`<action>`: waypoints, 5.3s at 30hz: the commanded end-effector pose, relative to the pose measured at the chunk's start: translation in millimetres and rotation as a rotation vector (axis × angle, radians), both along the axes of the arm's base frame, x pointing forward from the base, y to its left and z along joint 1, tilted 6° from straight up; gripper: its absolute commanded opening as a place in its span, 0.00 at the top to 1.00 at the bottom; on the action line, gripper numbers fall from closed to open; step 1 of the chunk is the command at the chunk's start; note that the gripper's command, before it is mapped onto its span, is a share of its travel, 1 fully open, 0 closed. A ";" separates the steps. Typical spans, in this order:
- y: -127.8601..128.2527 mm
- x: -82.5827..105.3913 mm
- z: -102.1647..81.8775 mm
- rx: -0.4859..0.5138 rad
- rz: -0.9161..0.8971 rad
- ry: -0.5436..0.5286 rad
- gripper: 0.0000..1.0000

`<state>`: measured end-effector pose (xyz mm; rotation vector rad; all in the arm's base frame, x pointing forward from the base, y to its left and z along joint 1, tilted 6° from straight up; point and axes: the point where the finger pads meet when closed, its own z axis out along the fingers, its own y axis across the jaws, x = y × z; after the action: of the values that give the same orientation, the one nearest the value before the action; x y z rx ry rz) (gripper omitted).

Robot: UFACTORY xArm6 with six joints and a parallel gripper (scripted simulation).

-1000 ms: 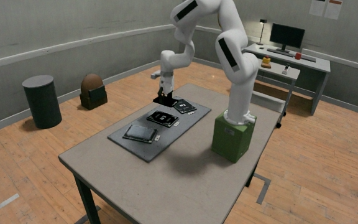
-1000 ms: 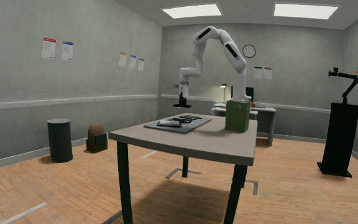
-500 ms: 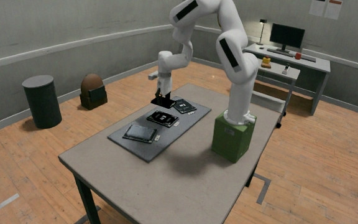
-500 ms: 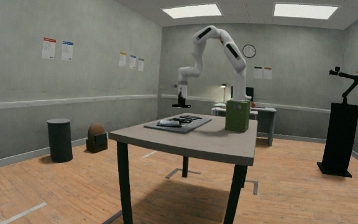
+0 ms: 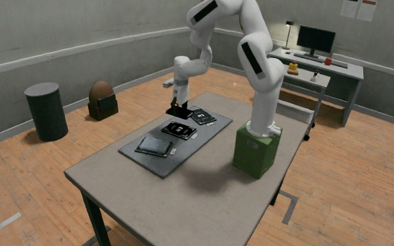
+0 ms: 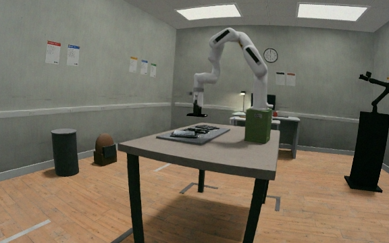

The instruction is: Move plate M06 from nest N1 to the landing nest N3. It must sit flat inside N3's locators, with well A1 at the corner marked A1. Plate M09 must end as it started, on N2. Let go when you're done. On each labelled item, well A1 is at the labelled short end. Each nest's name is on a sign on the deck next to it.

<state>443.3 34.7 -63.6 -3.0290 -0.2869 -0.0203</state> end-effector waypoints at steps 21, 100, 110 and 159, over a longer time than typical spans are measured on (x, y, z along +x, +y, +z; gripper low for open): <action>3.8 1.5 -35.9 0.000 0.000 -0.003 1.00; 10.0 1.8 -97.8 0.000 0.000 -0.003 1.00; 10.0 1.8 -98.0 0.000 0.000 -0.003 1.00; 9.4 1.7 -92.0 0.000 0.000 -0.003 0.00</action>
<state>443.2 44.6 -162.3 -3.0289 -0.2870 -0.0188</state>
